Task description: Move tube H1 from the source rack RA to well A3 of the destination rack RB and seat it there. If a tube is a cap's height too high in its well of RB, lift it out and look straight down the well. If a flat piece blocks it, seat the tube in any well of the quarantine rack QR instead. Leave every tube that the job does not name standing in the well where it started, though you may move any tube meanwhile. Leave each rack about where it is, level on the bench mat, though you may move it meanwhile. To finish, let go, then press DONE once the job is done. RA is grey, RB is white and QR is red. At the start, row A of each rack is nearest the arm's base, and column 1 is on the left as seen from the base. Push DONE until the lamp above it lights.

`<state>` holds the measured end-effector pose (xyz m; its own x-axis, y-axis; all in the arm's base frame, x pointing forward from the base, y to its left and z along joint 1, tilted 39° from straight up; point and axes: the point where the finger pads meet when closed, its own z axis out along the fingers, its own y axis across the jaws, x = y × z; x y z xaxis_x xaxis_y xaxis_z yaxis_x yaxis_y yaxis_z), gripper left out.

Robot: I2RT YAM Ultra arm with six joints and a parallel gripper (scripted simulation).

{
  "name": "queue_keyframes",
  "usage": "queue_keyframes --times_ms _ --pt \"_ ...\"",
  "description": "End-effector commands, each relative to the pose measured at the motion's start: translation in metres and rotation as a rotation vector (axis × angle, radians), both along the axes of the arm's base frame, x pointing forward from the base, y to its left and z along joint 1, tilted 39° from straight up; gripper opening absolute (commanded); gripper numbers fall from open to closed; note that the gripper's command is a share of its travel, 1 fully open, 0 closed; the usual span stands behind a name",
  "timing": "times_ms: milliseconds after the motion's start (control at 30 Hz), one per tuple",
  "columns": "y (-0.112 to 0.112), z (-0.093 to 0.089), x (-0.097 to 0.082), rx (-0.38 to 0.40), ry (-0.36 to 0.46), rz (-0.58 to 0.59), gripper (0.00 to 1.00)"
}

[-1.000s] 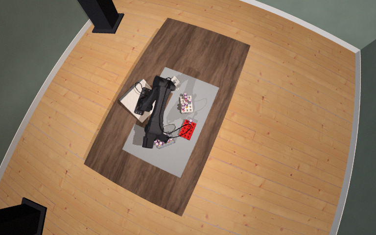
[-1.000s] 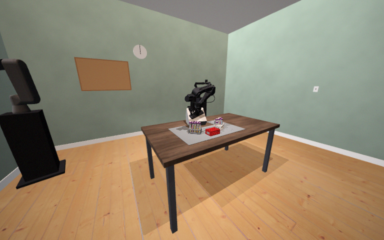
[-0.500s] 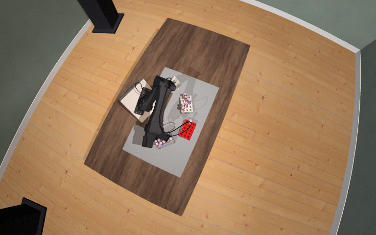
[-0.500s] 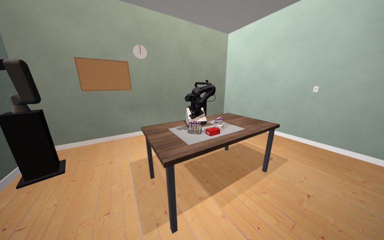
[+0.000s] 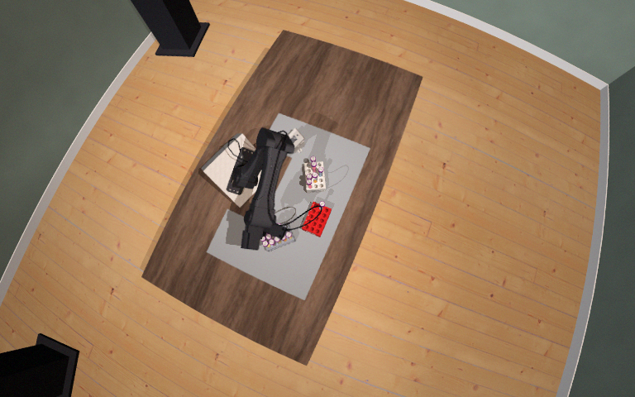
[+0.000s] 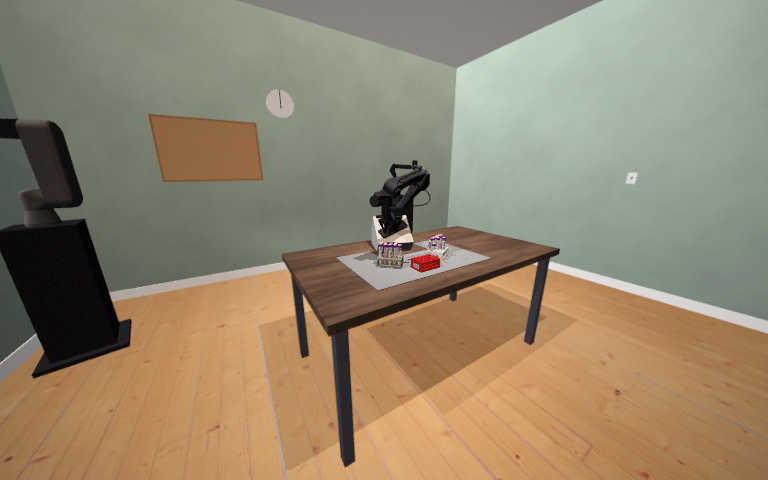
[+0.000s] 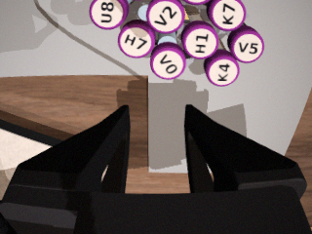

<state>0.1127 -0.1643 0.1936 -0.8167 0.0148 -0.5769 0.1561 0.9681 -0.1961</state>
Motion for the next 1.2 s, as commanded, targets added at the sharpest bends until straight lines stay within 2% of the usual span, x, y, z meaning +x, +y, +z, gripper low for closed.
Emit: queue_keyframes --times_ms 0,33,300,500,533,600,700,733,767,833,967,1067,1100,1167 --pt "-0.014 0.007 0.004 -0.033 -0.008 -0.015 0.30" --pt "-0.010 -0.006 0.005 0.000 -0.003 -0.015 0.30" --pt "-0.016 -0.017 0.013 0.000 -0.002 -0.016 0.30" --pt "-0.018 -0.020 0.016 -0.011 -0.004 -0.016 0.30" --pt "-0.025 -0.007 0.019 -0.047 -0.013 -0.016 0.30" --pt "-0.020 -0.026 0.019 -0.001 -0.002 -0.016 0.30" --pt "-0.021 -0.030 0.022 -0.001 -0.001 -0.016 0.30" --pt "-0.021 -0.031 0.022 -0.001 -0.001 -0.016 0.30" --pt "-0.026 -0.020 0.024 -0.032 -0.010 -0.016 0.30" --pt "-0.027 -0.015 0.024 -0.047 -0.020 -0.017 0.30" --pt "-0.019 -0.025 0.023 -0.032 -0.016 -0.016 0.30" --pt "-0.019 -0.025 0.023 -0.035 -0.017 -0.018 0.30" --pt "-0.025 -0.010 0.025 -0.076 -0.028 -0.015 0.30" --pt "-0.024 -0.010 0.026 -0.076 -0.029 -0.012 0.30"
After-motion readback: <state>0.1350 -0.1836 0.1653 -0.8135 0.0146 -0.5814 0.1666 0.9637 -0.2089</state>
